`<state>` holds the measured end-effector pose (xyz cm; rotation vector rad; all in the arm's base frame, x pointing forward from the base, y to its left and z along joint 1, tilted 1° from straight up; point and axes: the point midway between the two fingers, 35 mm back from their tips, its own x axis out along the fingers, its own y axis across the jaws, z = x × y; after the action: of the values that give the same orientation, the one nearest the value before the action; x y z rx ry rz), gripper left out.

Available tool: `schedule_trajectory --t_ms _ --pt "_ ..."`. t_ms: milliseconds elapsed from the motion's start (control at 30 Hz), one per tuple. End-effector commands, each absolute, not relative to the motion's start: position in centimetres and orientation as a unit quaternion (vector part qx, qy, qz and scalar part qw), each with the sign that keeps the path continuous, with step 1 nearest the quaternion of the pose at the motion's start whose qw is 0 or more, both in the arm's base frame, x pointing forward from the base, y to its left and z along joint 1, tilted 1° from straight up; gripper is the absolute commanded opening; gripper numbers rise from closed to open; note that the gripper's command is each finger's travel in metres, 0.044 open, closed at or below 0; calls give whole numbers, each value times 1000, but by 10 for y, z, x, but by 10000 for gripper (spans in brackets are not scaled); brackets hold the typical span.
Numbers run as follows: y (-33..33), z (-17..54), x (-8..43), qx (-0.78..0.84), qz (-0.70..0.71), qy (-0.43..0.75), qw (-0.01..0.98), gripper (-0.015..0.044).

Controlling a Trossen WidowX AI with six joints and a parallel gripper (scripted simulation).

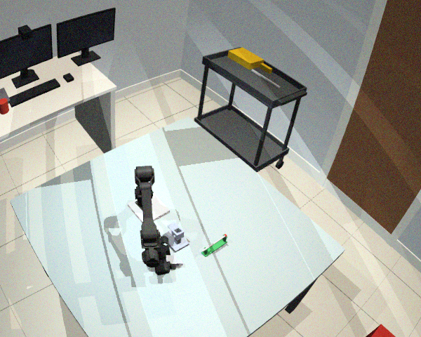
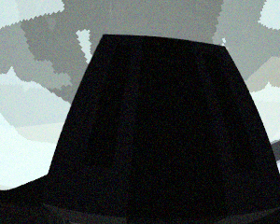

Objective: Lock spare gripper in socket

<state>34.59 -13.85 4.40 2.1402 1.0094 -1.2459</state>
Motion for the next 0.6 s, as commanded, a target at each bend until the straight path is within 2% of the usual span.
schedule_trajectory --t_ms 0,567 --pt "-141 64 352 782 -446 363 240 0" --pt "-138 140 349 782 -446 363 240 0"
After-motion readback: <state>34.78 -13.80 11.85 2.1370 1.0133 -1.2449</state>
